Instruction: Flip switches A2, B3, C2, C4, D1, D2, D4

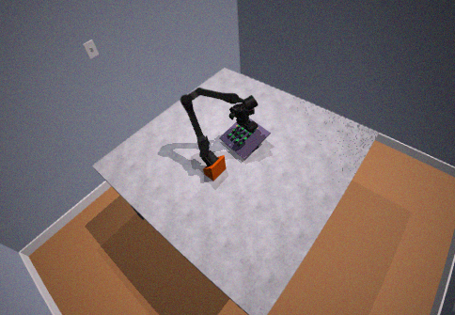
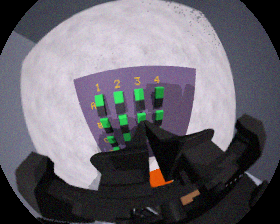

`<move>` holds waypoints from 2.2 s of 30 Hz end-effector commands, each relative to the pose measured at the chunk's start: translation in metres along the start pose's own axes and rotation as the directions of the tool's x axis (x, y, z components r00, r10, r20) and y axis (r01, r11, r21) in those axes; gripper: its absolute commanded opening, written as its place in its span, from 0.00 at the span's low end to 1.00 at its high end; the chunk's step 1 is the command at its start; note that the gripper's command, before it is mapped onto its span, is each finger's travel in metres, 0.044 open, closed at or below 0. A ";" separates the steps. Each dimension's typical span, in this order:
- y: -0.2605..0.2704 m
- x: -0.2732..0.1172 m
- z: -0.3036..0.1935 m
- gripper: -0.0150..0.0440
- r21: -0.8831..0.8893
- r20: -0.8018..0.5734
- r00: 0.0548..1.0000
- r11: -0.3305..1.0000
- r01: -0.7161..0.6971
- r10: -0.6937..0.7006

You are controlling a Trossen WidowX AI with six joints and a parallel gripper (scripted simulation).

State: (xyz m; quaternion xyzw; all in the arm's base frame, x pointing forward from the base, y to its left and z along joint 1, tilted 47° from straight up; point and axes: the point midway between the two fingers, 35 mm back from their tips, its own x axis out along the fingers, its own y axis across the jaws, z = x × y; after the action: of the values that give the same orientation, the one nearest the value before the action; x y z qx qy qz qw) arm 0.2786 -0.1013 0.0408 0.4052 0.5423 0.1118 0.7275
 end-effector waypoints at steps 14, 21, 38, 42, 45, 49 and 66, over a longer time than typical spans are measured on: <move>0.000 0.016 -0.002 0.25 0.012 -0.008 1.000 1.000 -0.008 0.008; 0.000 0.016 -0.002 0.25 0.012 -0.008 1.000 1.000 -0.008 0.008; 0.000 0.017 -0.002 0.25 0.012 -0.008 1.000 1.000 -0.008 0.008; 0.000 0.017 -0.002 0.25 0.012 -0.008 1.000 1.000 -0.008 0.008; 0.000 0.018 -0.002 0.25 0.012 -0.008 1.000 1.000 -0.008 0.008; 0.000 0.018 -0.002 0.25 0.012 -0.008 1.000 1.000 -0.008 0.008; 0.000 0.020 -0.002 0.25 0.012 -0.008 1.000 1.000 -0.008 0.008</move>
State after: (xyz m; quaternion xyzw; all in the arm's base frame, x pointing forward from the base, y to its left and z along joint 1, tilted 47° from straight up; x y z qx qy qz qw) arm 0.2846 -0.0899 0.0280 0.4068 0.5437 0.1126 0.7254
